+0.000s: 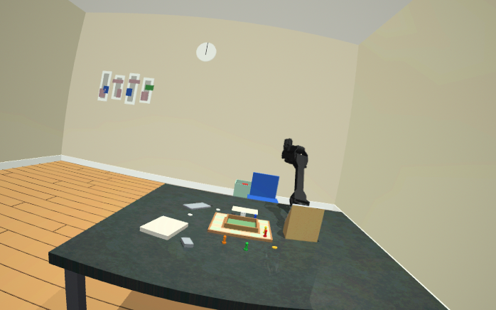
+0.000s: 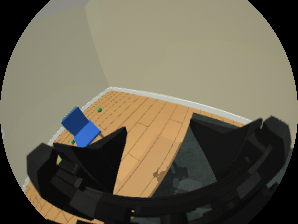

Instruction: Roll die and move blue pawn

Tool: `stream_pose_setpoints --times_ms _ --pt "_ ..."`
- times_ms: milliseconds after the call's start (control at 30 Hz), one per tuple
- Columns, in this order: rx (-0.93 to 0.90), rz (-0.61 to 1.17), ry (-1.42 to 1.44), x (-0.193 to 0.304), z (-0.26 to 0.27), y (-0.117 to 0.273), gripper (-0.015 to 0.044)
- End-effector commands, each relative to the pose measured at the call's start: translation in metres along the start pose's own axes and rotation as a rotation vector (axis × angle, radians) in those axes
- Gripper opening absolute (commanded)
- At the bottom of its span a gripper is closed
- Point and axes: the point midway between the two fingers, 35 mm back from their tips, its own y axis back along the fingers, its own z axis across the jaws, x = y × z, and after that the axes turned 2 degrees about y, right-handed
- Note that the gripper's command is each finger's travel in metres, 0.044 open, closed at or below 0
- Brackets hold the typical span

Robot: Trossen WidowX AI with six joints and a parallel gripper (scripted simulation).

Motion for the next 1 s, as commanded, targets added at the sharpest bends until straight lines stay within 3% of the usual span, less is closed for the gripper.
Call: stream_pose_setpoints --times_ms 0,133,400,667,967 --pt "-0.004 0.002 0.005 0.001 0.001 0.0 0.0374" --pt "-0.078 0.082 0.134 0.037 0.019 0.004 0.0275" --pt "-0.283 0.355 0.528 0.167 0.049 0.059 0.0275" --pt "-0.566 0.547 0.942 0.276 0.049 0.155 0.0275" --pt "-0.933 0.643 1.457 0.362 -0.005 0.282 0.0275"
